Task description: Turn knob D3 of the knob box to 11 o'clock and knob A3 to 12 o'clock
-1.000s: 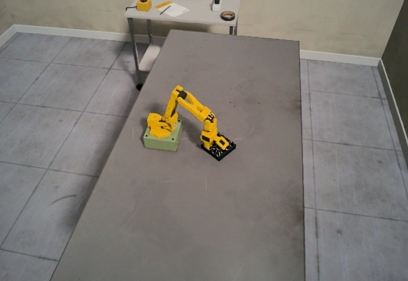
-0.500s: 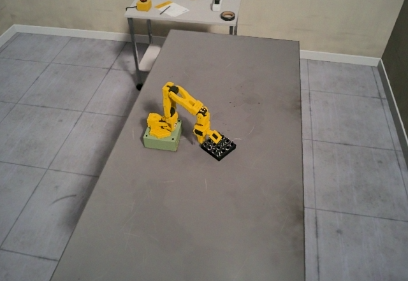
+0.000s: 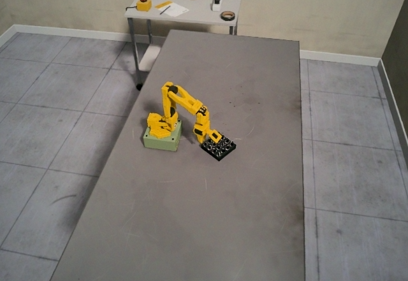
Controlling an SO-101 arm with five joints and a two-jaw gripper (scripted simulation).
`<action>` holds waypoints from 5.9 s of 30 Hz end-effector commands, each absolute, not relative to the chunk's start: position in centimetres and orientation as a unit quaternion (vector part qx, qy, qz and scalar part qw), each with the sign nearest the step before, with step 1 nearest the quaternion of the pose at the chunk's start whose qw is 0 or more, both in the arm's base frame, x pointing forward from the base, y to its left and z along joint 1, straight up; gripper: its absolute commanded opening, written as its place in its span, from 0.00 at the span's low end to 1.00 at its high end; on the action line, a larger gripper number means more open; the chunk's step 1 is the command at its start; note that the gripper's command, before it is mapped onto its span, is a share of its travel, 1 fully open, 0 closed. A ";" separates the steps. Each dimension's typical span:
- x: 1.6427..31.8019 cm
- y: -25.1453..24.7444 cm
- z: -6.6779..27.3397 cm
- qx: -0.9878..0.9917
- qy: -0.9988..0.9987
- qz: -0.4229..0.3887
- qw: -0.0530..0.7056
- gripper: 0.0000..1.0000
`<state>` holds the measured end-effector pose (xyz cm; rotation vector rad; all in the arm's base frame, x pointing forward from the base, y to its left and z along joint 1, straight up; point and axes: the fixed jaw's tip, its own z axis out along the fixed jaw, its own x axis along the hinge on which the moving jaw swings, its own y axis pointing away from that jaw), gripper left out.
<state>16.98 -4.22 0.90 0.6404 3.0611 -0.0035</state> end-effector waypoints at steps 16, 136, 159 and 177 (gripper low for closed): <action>16.6 -3.9 0.9 0.154 0.988 0.000 0.001 0.08; 16.3 -5.3 0.9 -0.999 0.042 -0.001 0.000 0.09; 16.5 -5.3 0.9 -0.998 -0.062 -0.001 0.000 0.10; 16.5 -5.3 0.9 -0.997 -0.074 -0.001 0.000 0.10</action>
